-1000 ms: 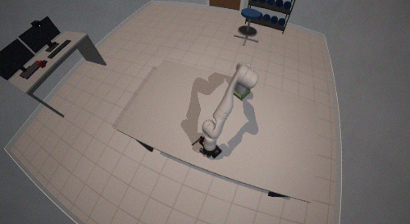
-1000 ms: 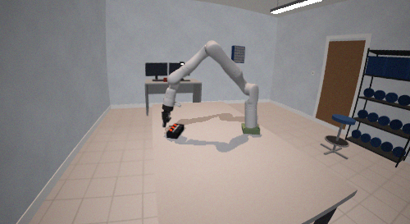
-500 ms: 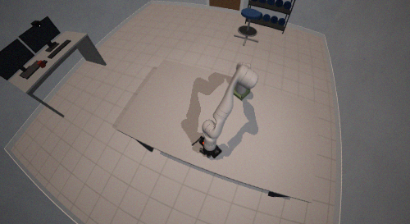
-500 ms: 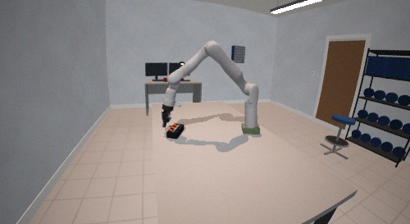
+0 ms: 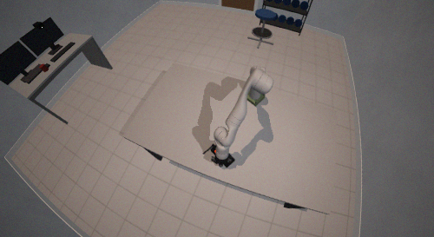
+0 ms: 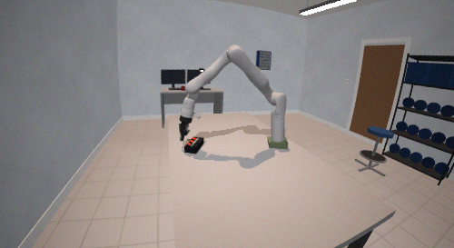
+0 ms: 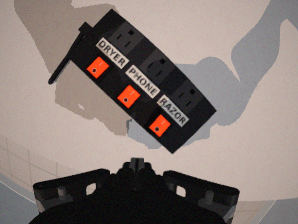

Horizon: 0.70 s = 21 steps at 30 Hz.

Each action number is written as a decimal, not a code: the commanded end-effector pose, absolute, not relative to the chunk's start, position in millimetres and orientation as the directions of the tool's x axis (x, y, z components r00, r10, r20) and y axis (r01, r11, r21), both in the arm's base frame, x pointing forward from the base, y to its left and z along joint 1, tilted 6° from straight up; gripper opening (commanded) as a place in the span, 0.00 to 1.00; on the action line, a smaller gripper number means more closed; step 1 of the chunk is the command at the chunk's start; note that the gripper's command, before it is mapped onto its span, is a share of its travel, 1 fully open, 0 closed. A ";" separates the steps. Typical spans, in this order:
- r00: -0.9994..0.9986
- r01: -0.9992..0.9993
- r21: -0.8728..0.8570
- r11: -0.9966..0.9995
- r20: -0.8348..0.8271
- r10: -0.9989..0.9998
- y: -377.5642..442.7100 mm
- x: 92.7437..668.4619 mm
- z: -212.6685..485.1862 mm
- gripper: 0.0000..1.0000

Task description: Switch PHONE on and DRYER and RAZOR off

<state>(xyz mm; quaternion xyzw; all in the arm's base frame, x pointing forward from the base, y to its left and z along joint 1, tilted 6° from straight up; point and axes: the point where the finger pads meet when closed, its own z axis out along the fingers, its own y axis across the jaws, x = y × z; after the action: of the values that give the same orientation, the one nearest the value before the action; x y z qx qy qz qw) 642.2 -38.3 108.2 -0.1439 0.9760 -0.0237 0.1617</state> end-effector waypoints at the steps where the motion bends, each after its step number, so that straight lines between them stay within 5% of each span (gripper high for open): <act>1: -0.903 -0.277 -0.098 0.956 -0.314 -0.294 -39.3 644.6 108.0 0.00; 21: -0.901 -0.281 -0.098 0.955 -0.316 -0.298 -36.1 641.4 156.7 0.00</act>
<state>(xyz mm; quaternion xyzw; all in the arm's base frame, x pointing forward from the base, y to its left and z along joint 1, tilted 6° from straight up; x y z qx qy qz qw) 642.7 -38.3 152.1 -0.1499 0.9743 -0.0256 0.1663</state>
